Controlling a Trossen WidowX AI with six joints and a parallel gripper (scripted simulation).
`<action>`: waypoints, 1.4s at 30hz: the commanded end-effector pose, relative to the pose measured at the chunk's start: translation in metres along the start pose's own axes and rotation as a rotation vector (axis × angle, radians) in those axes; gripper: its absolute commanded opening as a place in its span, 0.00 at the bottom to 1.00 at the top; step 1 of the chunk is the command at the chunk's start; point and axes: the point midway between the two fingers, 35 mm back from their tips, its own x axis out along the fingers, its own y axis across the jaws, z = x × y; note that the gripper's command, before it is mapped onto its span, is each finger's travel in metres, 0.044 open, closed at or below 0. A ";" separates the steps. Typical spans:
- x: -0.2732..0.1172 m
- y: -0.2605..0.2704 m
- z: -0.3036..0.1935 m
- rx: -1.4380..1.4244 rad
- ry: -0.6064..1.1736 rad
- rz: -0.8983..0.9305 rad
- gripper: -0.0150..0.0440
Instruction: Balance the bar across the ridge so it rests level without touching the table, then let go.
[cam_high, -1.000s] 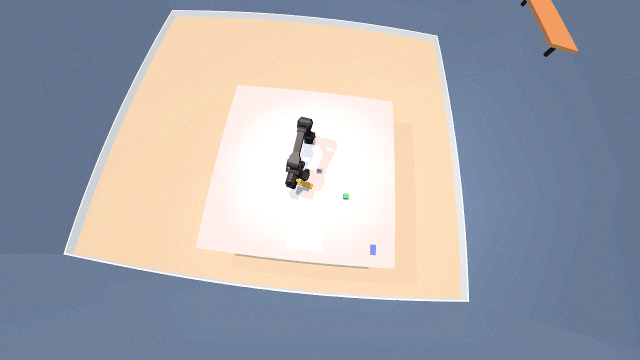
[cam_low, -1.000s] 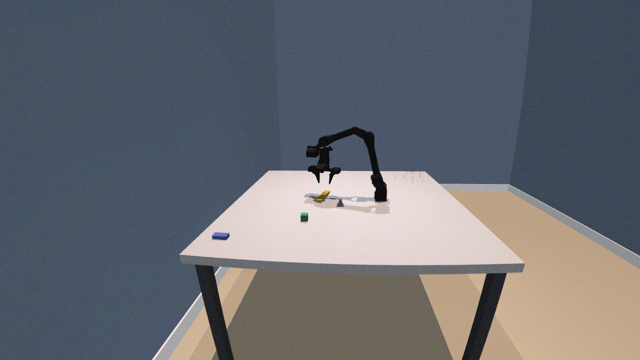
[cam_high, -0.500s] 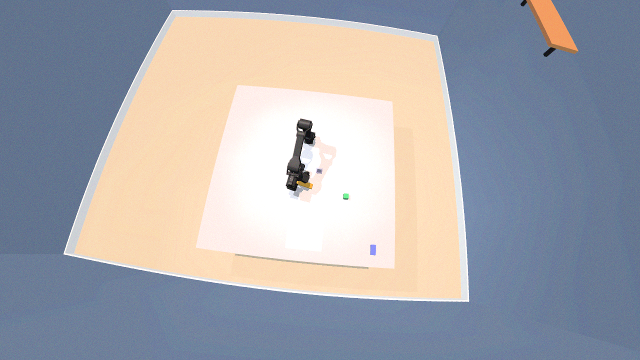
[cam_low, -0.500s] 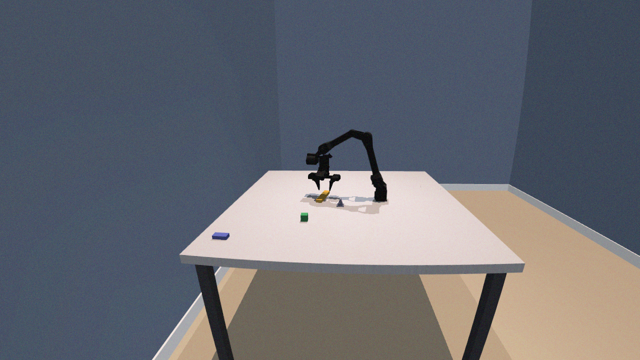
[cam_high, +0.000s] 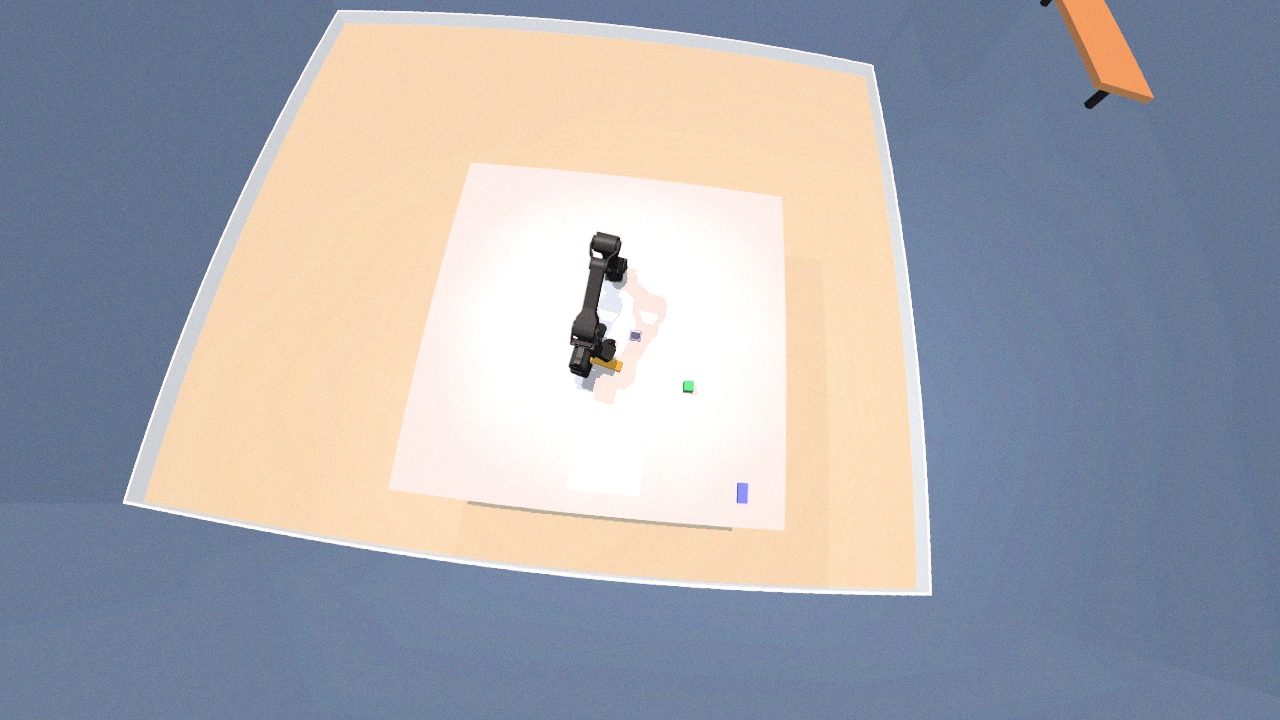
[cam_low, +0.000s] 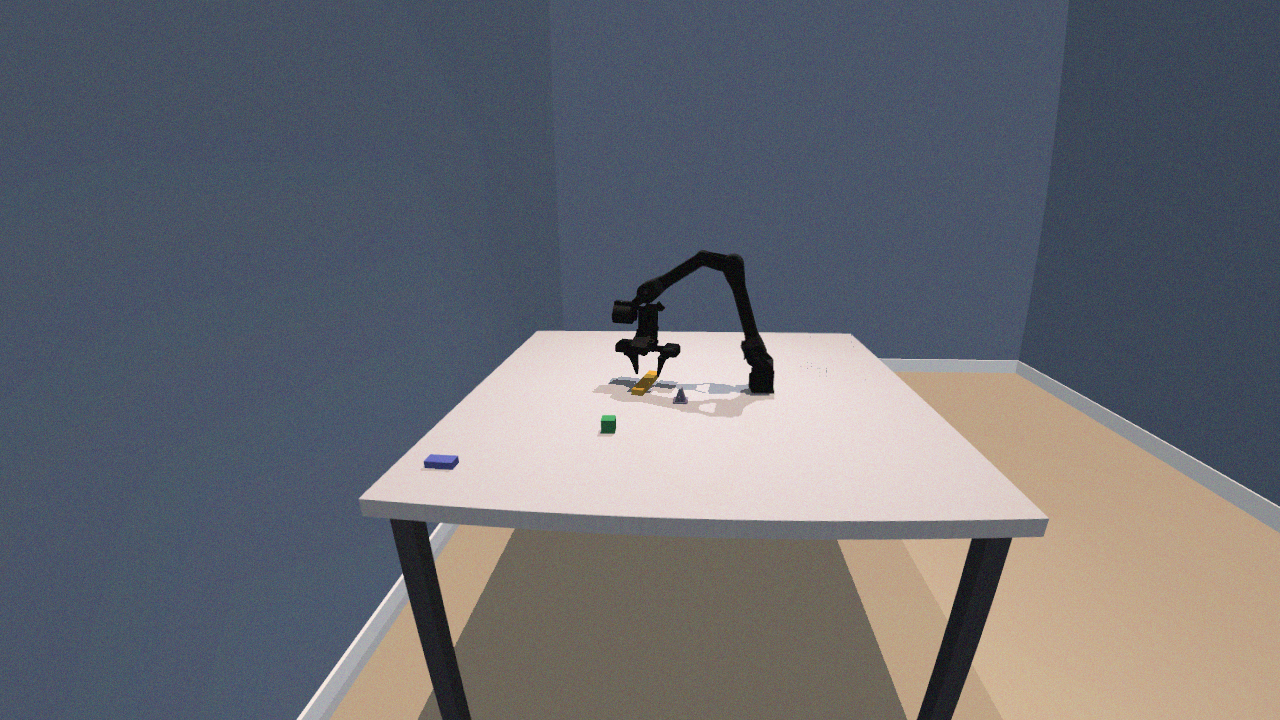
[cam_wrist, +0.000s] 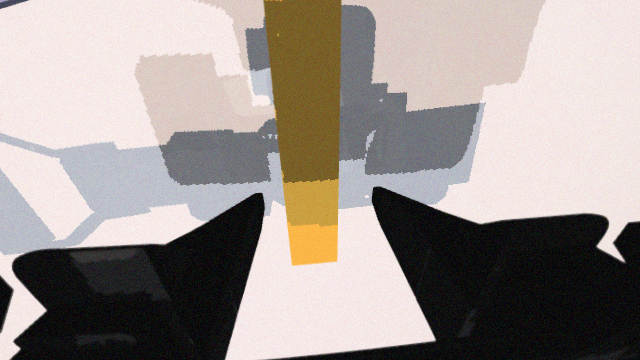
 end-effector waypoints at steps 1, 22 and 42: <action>0.011 0.003 -0.001 -0.004 0.006 0.020 0.79; 0.015 0.004 -0.001 -0.004 0.006 0.020 0.79; -0.001 0.001 0.000 -0.001 0.002 0.014 0.25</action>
